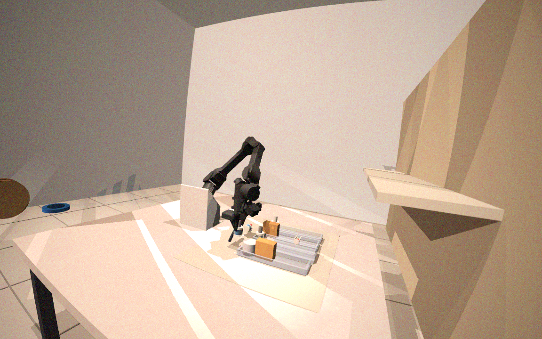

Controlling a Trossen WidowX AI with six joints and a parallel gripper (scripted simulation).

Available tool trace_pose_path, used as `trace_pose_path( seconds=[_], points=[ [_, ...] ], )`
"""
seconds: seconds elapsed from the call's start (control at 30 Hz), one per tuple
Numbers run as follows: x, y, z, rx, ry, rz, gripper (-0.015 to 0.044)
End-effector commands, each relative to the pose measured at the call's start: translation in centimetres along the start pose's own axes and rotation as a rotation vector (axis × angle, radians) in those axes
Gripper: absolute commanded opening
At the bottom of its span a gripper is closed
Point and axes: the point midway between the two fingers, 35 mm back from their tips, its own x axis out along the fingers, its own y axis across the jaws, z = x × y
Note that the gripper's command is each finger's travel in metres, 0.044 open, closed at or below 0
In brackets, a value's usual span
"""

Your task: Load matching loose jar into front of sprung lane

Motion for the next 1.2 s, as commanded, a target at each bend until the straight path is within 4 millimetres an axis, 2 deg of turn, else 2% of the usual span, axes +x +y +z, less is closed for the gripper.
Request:
trace_pose_path(
  seconds=[0.0, 0.17, 0.3, 0.93, 1.17],
  points=[
    [-3.0, 0.0, 0.4, -0.007, -0.005, -0.006, 0.0],
    [-6.2, 0.2, 0.3, -0.008, -0.004, -0.004, 0.0],
    [-6.3, 0.3, 0.4, -0.008, -0.004, -0.004, 0.0],
    [-1.4, 7.8, 2.5, -0.019, -0.005, 0.001, 0.0],
    [-0.6, 8.1, 2.5, -0.019, -0.004, 0.002, 0.0]
  ],
)
